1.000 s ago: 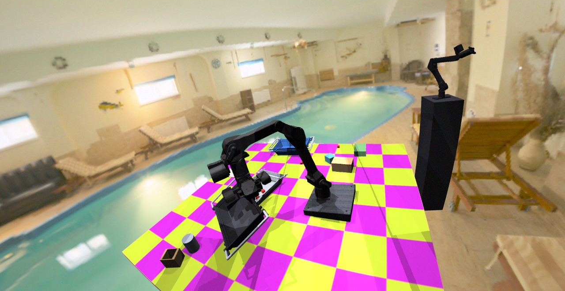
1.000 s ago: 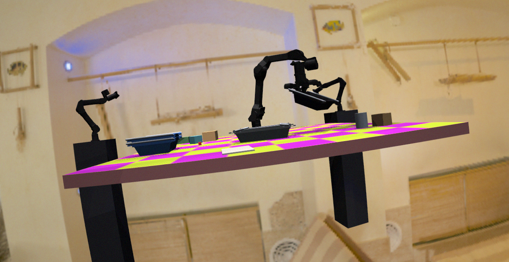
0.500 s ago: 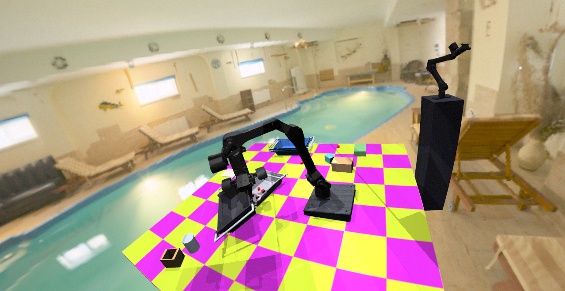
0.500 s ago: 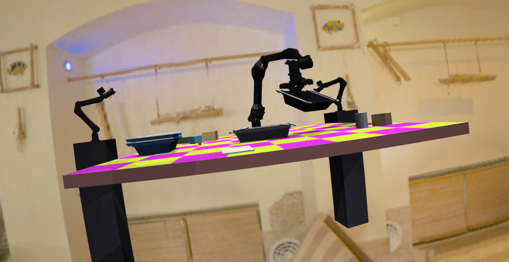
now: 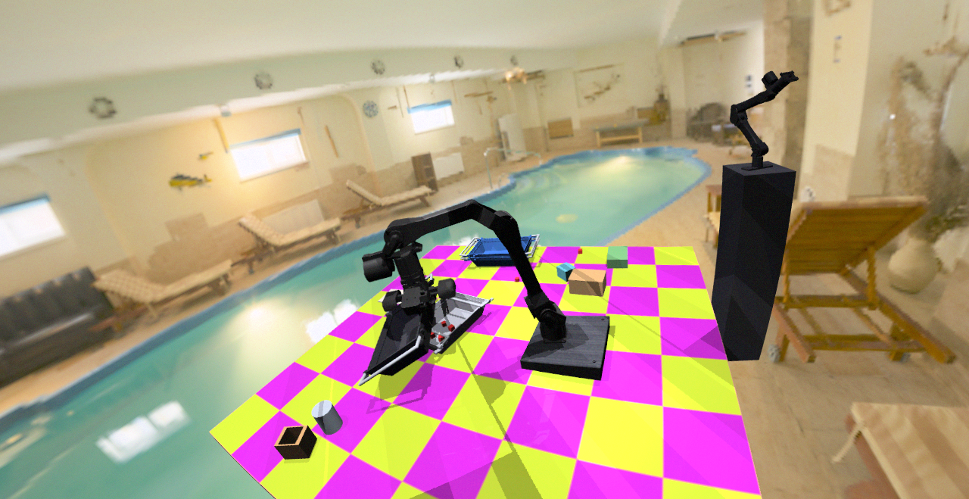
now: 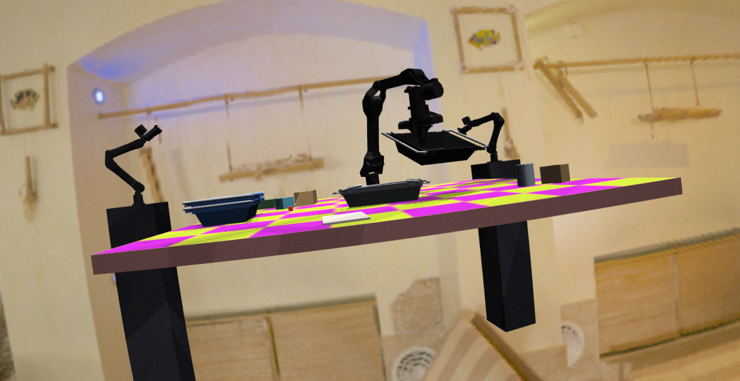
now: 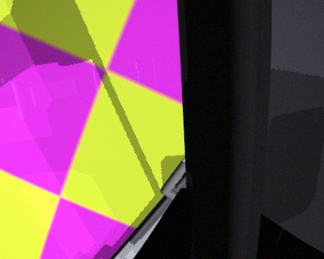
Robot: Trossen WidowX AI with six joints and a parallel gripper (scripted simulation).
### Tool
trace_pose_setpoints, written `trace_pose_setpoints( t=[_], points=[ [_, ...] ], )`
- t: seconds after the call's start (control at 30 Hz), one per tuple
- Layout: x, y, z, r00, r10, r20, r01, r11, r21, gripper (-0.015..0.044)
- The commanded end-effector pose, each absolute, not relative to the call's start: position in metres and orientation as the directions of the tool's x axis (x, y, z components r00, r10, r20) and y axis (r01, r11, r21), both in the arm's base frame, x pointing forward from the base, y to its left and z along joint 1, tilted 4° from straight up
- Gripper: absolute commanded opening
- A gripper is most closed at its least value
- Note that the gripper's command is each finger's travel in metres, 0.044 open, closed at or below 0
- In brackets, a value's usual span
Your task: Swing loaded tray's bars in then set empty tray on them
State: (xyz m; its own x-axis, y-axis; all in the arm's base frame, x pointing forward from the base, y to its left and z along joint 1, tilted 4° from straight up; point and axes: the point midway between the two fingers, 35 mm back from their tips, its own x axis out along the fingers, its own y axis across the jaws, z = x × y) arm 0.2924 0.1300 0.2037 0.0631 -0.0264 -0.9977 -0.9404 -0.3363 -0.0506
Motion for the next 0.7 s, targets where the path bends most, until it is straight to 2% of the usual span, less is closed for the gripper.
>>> trace_pose_setpoints(
  t=[0.0, 0.67],
  points=[
    [0.297, 0.117, 0.210, 0.083, -0.014, -0.996, -0.958, -0.276, -0.076, 0.0000],
    [0.312, 0.044, 0.214, 0.090, -0.023, -0.996, -0.996, 0.017, -0.091, 0.0000]
  ],
)
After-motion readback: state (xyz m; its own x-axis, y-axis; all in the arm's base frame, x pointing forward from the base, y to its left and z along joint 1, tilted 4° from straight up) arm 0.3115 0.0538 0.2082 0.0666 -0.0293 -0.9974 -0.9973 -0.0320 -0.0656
